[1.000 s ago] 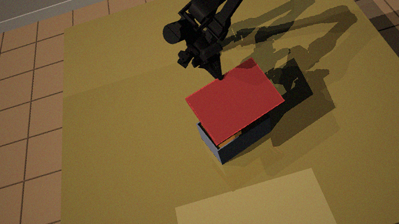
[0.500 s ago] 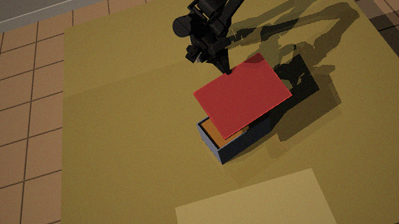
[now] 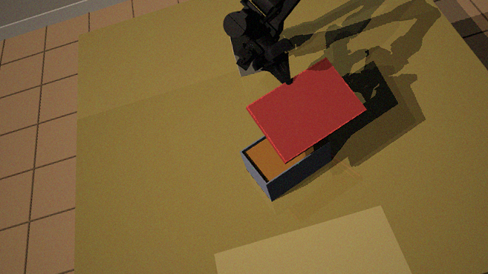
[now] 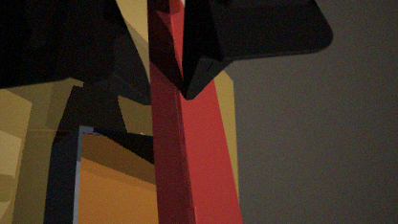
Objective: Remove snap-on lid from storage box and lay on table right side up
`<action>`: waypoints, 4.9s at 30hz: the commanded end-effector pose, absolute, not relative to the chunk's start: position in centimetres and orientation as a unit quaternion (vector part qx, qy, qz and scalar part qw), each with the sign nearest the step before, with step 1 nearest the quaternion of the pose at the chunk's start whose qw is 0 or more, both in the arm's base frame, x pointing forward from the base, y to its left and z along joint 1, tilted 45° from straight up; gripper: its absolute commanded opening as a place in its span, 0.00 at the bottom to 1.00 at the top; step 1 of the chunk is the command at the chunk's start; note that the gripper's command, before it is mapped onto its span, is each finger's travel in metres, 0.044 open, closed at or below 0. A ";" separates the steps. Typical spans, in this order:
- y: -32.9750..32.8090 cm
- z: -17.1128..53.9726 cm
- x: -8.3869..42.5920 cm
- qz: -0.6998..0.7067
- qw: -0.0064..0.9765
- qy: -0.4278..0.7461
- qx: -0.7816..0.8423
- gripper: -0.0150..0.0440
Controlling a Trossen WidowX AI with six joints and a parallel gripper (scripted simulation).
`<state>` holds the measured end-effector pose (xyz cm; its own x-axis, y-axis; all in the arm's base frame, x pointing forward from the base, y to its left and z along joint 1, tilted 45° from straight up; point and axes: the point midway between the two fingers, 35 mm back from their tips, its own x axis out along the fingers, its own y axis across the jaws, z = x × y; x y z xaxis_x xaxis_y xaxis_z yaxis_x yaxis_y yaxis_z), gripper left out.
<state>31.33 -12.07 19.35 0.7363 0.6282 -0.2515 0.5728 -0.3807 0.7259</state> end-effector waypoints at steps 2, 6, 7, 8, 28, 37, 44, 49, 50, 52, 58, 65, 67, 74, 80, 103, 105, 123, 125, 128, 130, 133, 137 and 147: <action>-11.4 20.2 30.9 0.035 0.421 0.360 0.832 0.25; -10.8 20.7 30.6 0.035 0.421 0.360 0.832 0.25; -10.7 20.8 30.5 0.035 0.421 0.360 0.832 0.25; -10.6 20.9 30.4 0.035 0.421 0.361 0.832 0.25; -7.9 23.4 28.8 0.035 0.419 0.361 0.832 0.25; -6.8 24.5 28.1 0.035 0.419 0.361 0.833 0.25; -5.8 25.4 27.5 0.034 0.418 0.361 0.833 0.25; -5.2 26.0 27.1 0.034 0.418 0.361 0.833 0.25; -5.1 26.1 27.0 0.034 0.418 0.361 0.833 0.25; -4.8 26.4 26.9 0.034 0.418 0.361 0.833 0.25; -4.0 27.1 26.4 0.034 0.417 0.361 0.833 0.25; -3.1 28.0 25.8 0.034 0.417 0.362 0.833 0.25; -2.8 28.3 25.7 0.034 0.417 0.362 0.833 0.25; -1.9 29.1 25.1 0.034 0.416 0.362 0.834 0.25; -1.1 29.9 24.6 0.034 0.416 0.362 0.834 0.25; 1.9 32.8 22.8 0.033 0.415 0.362 0.834 0.25; 2.1 33.1 22.6 0.033 0.415 0.362 0.834 0.25; 3.7 34.2 21.8 0.033 0.415 0.362 0.834 0.25; 3.7 34.0 21.8 0.033 0.415 0.362 0.834 0.25; 3.9 33.7 21.9 0.033 0.415 0.362 0.834 0.25; 4.0 33.5 21.9 0.033 0.415 0.362 0.834 0.25; 4.2 33.2 21.9 0.033 0.415 0.362 0.834 0.25; 4.4 32.9 22.0 0.034 0.415 0.362 0.834 0.25; 5.0 32.4 22.0 0.034 0.415 0.362 0.834 0.25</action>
